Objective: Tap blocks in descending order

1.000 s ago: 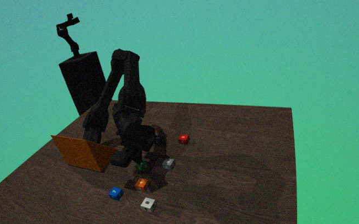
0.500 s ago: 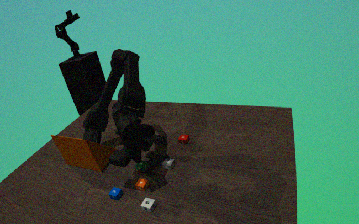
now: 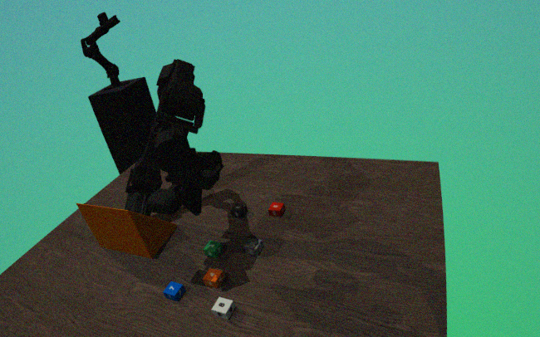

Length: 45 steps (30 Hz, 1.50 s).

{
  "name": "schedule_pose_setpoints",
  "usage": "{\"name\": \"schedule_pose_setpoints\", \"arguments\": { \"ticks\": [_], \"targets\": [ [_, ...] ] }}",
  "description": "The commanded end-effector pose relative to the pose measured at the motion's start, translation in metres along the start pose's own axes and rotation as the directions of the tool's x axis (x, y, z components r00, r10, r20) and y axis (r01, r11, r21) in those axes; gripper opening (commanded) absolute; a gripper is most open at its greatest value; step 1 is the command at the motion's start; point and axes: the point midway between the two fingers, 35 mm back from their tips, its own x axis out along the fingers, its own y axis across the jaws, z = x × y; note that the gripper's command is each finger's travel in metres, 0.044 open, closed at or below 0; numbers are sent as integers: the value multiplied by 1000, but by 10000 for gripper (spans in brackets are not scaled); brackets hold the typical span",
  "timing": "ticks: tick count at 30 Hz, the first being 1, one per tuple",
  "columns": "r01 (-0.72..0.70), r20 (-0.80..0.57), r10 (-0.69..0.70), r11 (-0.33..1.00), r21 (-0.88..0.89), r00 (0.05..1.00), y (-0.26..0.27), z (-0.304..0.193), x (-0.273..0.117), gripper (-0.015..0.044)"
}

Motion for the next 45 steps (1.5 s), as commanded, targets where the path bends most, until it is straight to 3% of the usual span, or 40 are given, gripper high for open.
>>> {"name": "schedule_pose_setpoints", "arguments": {
  "ticks": [1, 11, 17, 23, 45],
  "targets": [
    [0, -12, 0, 1000, -4, 1000, 13, 1, -5, 20],
    [-19, 20, 19, 999, 45, 1000, 156, 0, -5, 20],
    [-19, 19, 18, 999, 43, 1000, 156, 0, -2, 20],
    [-11, -14, 11, 1000, -7, 1000, 158, 0, 73, 20],
    [-12, -15, 12, 1000, -9, 1000, 159, -1, 102, 20]
  ]
}}
